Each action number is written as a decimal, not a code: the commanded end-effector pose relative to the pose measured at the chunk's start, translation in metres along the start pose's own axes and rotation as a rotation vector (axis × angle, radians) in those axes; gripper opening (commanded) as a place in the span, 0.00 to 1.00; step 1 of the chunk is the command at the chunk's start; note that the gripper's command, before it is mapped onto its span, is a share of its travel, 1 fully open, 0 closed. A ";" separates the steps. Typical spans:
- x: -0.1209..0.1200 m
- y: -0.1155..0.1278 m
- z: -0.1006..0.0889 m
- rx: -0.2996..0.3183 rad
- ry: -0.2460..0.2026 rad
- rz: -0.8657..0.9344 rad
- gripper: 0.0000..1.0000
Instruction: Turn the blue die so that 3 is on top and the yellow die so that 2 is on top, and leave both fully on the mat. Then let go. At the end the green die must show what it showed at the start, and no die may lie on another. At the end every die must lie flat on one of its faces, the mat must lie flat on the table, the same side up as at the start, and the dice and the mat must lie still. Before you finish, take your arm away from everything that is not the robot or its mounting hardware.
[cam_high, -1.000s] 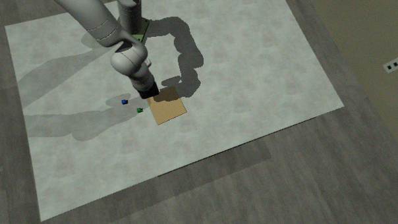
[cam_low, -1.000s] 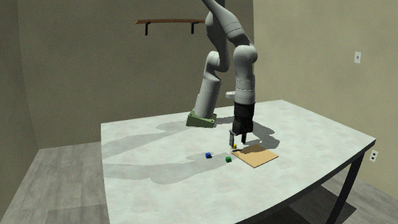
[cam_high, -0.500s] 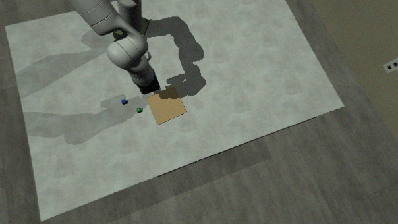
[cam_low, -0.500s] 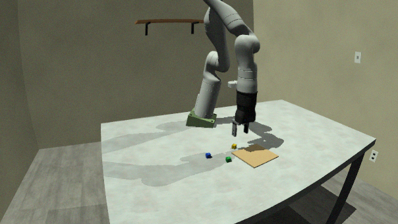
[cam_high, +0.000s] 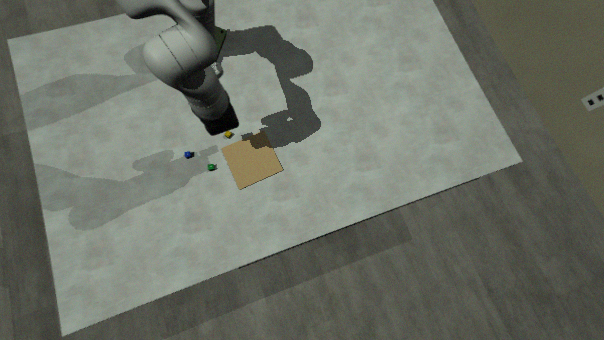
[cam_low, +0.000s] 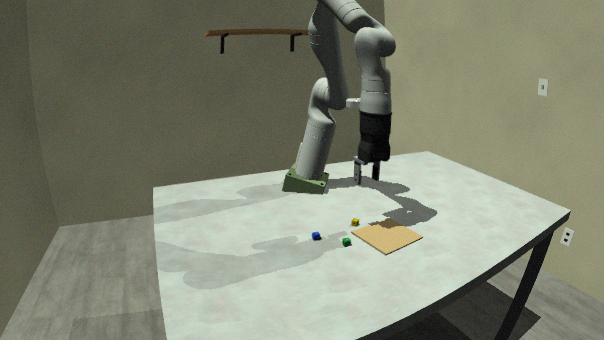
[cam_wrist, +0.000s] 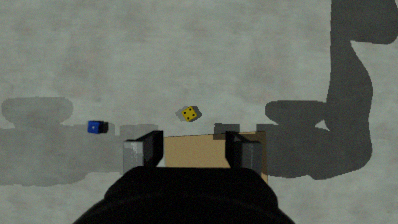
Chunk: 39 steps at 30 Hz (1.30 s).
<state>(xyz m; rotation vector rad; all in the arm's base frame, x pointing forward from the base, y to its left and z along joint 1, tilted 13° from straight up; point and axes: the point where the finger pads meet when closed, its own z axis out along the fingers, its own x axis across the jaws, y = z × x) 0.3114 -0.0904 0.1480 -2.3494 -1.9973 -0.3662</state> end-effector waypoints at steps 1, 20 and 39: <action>-0.011 0.002 -0.010 -0.016 -0.017 0.026 1.00; -0.016 0.003 -0.011 -0.017 -0.016 0.030 1.00; -0.042 0.005 -0.011 -0.019 -0.016 0.051 1.00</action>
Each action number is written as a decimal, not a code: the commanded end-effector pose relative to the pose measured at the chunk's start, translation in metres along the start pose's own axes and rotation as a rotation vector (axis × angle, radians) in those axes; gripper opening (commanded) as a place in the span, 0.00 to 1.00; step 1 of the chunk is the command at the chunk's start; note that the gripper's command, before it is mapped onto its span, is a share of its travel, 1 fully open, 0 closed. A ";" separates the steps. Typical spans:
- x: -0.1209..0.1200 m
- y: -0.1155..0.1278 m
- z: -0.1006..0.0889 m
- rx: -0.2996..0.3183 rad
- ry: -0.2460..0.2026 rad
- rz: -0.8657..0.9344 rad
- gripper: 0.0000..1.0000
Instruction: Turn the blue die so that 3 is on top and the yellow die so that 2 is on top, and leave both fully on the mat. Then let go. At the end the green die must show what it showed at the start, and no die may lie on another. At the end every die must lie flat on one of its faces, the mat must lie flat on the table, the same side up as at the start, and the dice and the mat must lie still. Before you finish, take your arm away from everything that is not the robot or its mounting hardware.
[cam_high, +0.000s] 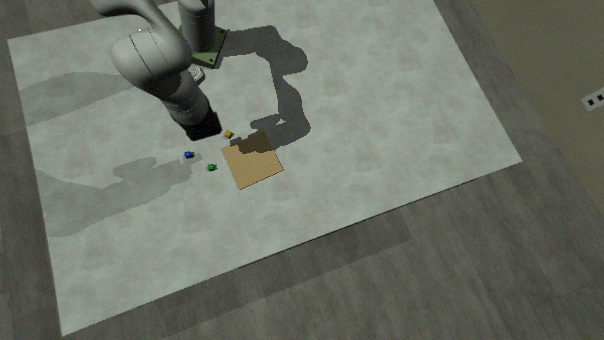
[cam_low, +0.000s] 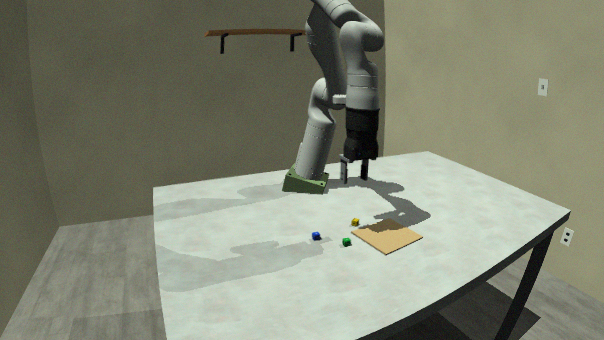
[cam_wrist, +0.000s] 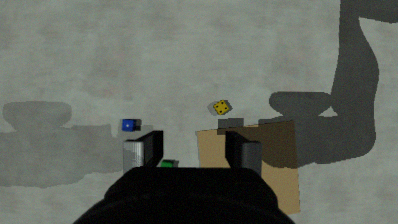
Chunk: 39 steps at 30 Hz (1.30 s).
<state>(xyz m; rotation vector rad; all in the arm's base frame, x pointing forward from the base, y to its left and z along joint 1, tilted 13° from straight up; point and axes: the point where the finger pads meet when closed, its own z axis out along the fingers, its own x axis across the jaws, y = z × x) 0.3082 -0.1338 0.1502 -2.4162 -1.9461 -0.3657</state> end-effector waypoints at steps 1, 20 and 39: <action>0.000 0.000 0.000 -0.001 0.000 0.001 1.00; -0.062 -0.001 0.006 0.000 0.000 0.049 1.00; -0.094 -0.007 0.010 0.003 -0.001 0.075 1.00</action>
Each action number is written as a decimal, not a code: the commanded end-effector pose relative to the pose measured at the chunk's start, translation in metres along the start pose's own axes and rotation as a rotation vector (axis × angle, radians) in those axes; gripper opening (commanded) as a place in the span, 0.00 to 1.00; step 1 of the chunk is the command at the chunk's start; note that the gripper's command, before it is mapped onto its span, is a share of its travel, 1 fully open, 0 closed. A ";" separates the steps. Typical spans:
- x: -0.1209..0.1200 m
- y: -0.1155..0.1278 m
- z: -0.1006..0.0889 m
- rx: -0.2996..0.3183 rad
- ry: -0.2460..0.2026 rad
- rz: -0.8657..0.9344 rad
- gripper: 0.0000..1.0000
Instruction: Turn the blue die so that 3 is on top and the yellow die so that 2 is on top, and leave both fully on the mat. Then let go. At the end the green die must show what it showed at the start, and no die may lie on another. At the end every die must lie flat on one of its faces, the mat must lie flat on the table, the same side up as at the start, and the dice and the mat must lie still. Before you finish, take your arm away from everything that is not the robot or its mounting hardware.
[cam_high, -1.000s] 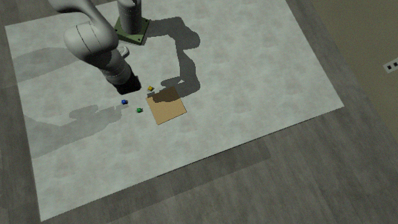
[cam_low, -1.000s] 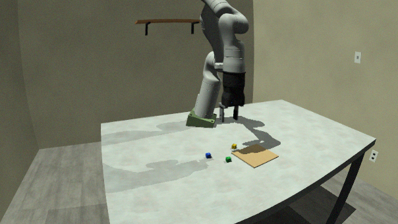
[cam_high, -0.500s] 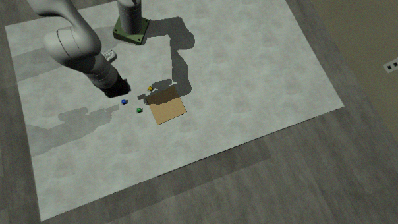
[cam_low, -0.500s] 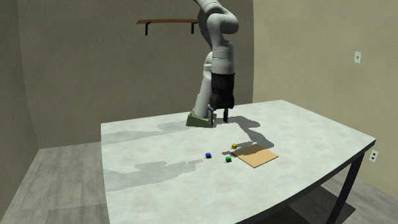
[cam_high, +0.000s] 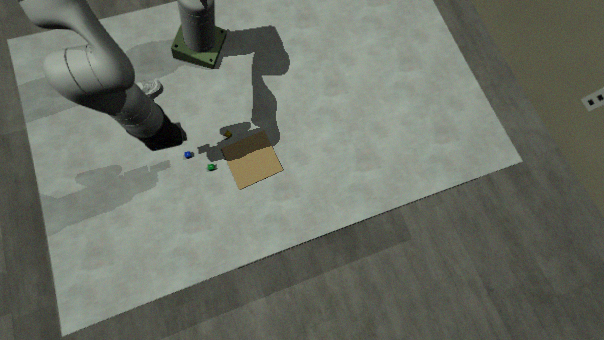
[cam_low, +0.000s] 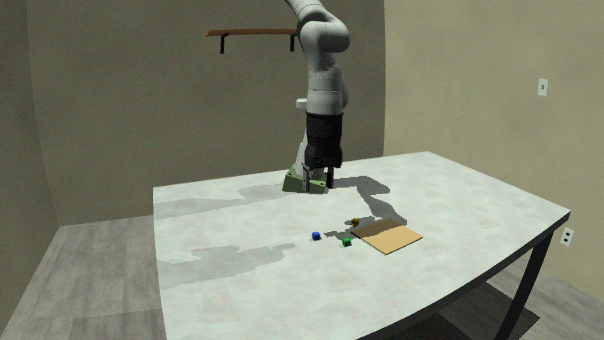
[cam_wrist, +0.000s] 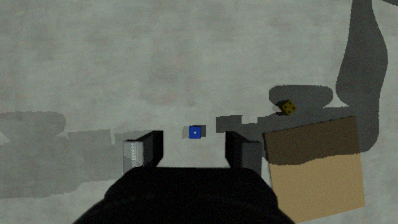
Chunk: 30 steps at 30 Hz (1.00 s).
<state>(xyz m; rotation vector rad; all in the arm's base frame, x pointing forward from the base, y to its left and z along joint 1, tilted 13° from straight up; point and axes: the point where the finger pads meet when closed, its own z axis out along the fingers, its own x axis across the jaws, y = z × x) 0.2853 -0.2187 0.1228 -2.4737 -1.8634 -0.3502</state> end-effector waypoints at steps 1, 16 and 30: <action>-0.003 0.000 0.001 -0.002 0.006 0.010 1.00; -0.003 0.000 0.001 -0.002 0.006 0.010 1.00; -0.002 0.006 0.055 -0.003 0.007 0.010 0.64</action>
